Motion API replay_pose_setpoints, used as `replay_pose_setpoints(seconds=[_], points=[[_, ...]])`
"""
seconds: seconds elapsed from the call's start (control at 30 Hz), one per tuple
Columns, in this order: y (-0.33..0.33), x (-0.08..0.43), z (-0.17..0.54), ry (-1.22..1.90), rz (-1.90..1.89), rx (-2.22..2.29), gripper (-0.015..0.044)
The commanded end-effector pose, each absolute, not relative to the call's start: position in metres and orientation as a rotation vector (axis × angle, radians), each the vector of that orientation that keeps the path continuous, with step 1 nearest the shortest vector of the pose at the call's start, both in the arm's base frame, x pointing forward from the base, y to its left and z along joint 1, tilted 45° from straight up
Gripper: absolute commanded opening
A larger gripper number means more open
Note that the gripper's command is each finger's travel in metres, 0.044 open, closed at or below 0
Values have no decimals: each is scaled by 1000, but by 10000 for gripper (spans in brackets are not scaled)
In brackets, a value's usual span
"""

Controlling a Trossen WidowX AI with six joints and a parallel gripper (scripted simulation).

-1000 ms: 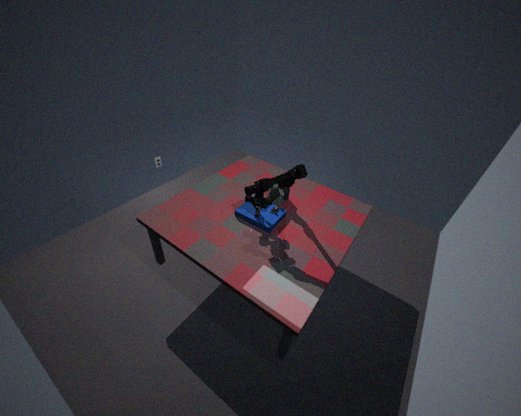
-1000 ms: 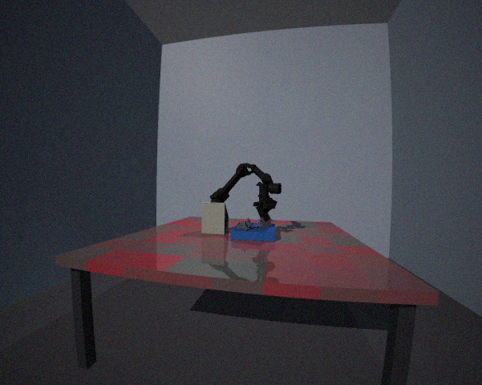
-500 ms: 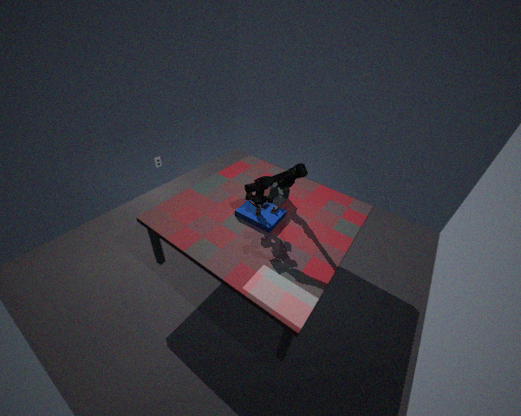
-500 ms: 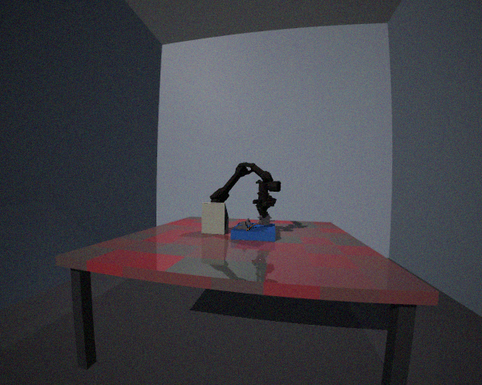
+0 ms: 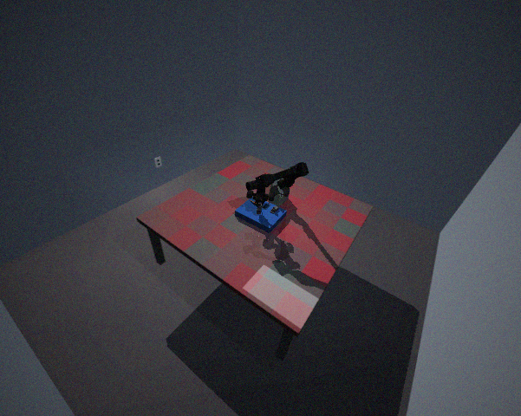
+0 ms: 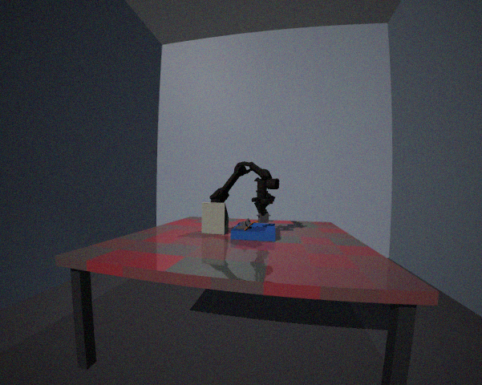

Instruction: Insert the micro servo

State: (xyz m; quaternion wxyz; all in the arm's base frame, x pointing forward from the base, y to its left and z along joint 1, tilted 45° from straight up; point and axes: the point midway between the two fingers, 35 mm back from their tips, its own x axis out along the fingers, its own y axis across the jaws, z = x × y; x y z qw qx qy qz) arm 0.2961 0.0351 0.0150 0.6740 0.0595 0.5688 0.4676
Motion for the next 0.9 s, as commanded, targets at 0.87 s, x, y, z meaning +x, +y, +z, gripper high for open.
replay_pose_setpoints(seconds=[0.87], points=[[29,287,14,1502,727,488,0]])
